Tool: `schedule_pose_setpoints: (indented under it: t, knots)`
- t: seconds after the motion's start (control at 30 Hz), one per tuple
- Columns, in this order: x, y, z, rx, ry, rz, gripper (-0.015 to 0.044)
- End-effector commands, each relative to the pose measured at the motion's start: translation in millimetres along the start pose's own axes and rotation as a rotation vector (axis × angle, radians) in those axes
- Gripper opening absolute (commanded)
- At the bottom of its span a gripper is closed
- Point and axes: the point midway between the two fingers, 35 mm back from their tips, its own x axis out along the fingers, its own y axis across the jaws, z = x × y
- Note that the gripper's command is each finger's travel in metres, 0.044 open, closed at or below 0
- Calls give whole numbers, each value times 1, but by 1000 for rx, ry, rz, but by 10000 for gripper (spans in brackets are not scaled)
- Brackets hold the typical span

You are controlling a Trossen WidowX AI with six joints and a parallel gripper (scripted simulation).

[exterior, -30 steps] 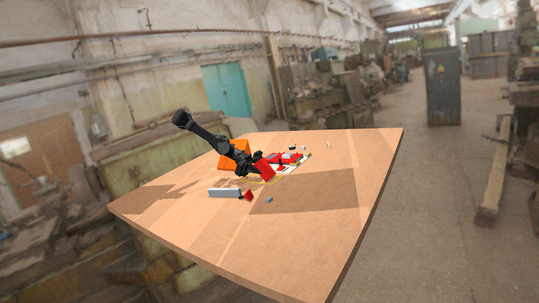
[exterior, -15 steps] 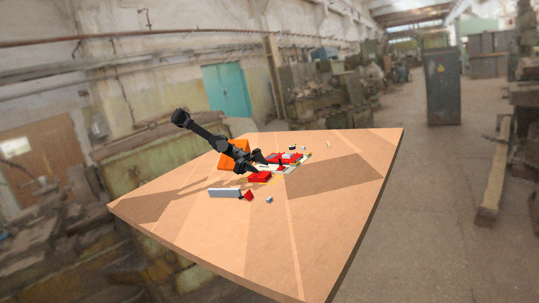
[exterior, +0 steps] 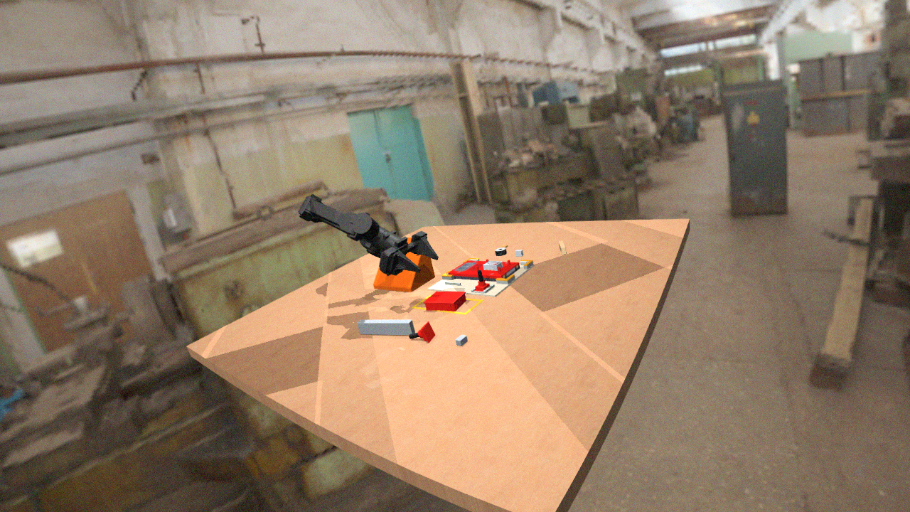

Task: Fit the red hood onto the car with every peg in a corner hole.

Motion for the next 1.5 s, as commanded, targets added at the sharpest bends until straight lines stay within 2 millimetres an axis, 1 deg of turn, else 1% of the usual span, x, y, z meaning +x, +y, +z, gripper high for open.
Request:
schedule_pose_setpoints:
  t: [0.0, 0.37, 0.57, 0.63, 0.77, 0.93, 1.07, 1.23, 1.4, 1.43, 1.47]
  knots:
    - [0, 0, 0, 0, 0, 0, 440]
    - [0, 0, 0, 0, 0, 0, 440]
    - [0, 0, 0, 0, 0, 0, 282]
    - [2, 0, 1, -60, -29, -18, 335]
    - [14, -1, 5, -430, -176, -152, 440]
    - [26, -3, 8, -968, -297, -383, 440]
    - [33, -4, 9, -1439, -329, -624, 440]
    - [43, -3, 6, -2026, -270, -985, 440]
    - [55, 0, -4, -2578, -68, -1413, 440]
    - [57, 1, -6, -2662, -20, -1494, 440]
    - [58, 1, -7, -2712, 12, -1544, 440]
